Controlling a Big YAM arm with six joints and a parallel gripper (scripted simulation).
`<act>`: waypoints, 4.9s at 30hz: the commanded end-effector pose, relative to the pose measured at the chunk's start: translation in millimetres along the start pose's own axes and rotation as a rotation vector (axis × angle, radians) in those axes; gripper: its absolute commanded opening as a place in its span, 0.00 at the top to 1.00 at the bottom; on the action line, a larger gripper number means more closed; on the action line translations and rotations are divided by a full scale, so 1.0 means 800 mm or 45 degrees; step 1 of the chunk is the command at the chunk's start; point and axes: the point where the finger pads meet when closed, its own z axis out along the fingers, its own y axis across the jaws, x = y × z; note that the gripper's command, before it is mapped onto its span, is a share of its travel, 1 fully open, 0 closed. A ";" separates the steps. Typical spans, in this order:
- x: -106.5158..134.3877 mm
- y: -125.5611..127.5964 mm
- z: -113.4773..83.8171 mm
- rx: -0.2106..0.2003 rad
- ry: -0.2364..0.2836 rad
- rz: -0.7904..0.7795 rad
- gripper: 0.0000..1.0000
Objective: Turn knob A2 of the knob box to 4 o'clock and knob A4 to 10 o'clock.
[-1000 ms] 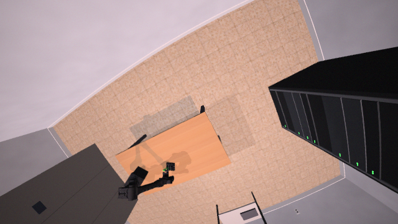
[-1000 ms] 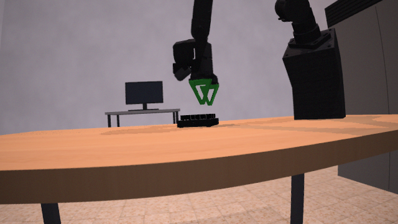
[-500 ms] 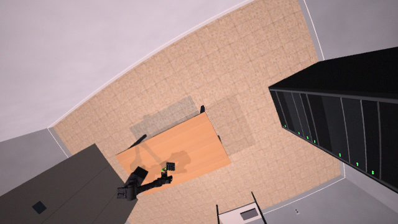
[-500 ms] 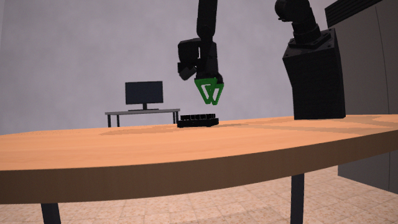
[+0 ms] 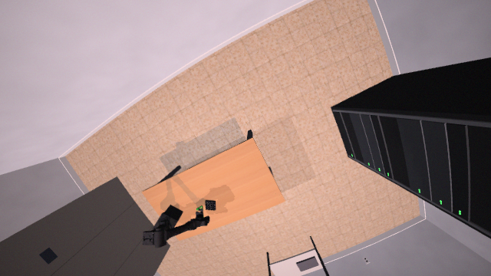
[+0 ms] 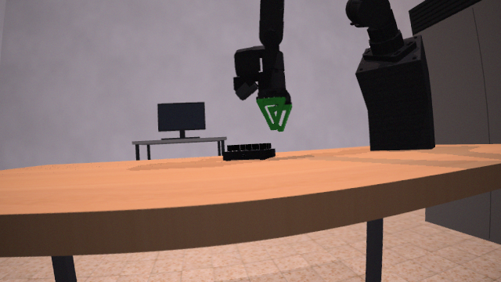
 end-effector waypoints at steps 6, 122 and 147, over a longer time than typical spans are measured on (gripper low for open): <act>0.000 0.008 -0.004 -0.006 -0.033 -0.016 0.00; -0.032 0.032 -0.010 -0.002 -0.025 -0.689 0.00; -0.062 0.062 -0.020 0.005 -0.031 -1.432 0.00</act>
